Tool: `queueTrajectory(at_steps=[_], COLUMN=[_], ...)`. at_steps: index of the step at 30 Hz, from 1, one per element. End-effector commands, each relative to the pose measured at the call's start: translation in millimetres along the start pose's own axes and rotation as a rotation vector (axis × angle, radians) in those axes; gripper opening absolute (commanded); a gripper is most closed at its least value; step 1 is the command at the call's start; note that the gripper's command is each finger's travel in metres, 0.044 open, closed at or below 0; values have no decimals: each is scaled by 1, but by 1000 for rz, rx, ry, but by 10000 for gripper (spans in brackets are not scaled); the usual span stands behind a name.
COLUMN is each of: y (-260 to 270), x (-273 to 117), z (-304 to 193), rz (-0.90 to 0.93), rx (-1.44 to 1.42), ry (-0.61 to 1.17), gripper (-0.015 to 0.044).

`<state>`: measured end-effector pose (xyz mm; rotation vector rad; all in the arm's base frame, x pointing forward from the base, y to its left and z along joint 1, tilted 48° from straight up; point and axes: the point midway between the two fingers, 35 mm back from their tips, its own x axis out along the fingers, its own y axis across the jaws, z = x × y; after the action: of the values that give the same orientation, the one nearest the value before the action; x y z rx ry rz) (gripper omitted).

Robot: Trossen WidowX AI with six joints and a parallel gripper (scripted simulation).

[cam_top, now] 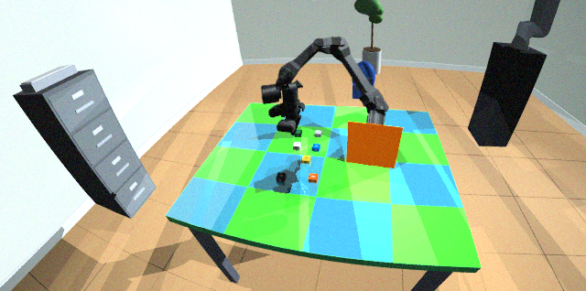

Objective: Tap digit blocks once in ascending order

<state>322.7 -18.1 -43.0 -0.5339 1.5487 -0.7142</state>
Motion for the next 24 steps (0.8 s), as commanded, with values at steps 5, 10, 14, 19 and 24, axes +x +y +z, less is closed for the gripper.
queueTrajectory(at_steps=[5, 10, 14, 19, 24], y=[103, 106, 105, 102, 102], x=[11, 11, 64, 93, 97], z=[-81, -85, -83, -87, -87], rz=[-26, -28, -28, -33, -32], rx=[-14, -14, -14, -13, -13], ry=[26, 26, 25, 26, 26], gripper=[20, 20, 20, 20, 20])
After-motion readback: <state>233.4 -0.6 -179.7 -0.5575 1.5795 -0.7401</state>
